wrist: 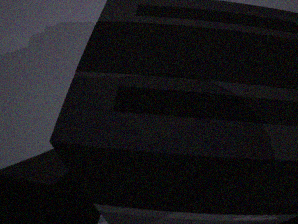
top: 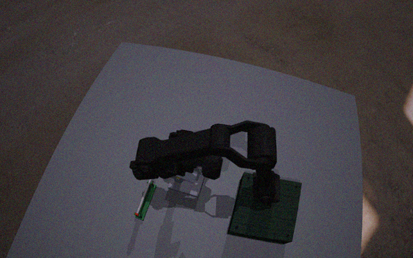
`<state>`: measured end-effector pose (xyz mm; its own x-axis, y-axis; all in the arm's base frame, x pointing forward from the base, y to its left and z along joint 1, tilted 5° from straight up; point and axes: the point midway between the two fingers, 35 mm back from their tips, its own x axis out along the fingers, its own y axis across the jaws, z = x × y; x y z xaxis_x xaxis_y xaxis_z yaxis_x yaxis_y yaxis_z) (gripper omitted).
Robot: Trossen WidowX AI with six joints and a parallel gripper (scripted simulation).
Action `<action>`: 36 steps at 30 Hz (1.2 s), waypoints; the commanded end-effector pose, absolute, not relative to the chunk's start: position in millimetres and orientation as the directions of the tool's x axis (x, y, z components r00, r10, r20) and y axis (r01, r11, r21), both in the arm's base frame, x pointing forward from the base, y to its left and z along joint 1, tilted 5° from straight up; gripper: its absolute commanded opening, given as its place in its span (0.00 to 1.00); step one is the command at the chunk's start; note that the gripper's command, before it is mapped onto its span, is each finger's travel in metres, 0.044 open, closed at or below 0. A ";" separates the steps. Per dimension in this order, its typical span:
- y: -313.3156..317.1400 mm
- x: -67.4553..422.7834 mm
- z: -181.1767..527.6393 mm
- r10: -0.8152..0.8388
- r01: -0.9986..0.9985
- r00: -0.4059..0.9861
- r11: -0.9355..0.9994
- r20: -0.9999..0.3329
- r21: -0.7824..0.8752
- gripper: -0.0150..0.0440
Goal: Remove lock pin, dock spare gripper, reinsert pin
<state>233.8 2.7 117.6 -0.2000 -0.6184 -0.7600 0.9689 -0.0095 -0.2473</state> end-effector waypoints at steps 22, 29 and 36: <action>39.6 240.8 149.4 -0.799 0.969 0.206 0.085 -0.565 0.233 0.25; 50.9 242.1 157.2 -0.801 0.928 0.306 0.129 -0.515 0.350 0.25; 50.9 244.2 152.0 -0.797 0.927 0.307 0.126 -0.521 0.353 0.25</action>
